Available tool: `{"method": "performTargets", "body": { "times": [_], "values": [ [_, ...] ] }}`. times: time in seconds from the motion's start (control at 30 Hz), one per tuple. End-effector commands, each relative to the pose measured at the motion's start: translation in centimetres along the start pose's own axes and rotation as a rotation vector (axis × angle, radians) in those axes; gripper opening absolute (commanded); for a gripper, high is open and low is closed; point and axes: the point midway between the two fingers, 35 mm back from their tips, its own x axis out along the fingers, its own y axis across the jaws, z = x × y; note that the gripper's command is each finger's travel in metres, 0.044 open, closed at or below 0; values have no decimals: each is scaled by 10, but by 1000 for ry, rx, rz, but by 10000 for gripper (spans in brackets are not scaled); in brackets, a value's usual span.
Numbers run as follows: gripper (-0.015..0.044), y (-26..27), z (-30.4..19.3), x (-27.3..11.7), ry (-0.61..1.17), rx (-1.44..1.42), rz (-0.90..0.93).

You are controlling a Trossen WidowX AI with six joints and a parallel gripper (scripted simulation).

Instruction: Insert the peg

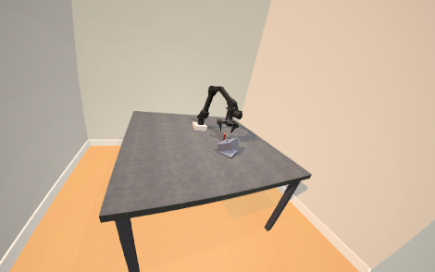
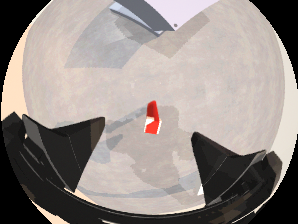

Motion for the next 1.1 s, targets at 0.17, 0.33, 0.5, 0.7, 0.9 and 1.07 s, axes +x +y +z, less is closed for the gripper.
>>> {"method": "performTargets", "body": {
  "times": [0.17,0.33,0.5,0.7,0.9,1.07],
  "values": [
    [440,-1,0,18,0,3,-8],
    [440,-1,0,26,0,3,-8],
    [440,-2,0,34,0,3,-8],
    [440,-3,-1,44,0,3,-8],
    [440,-3,-2,49,0,3,-8],
    [335,-2,-1,45,3,0,-3]
  ]
}}
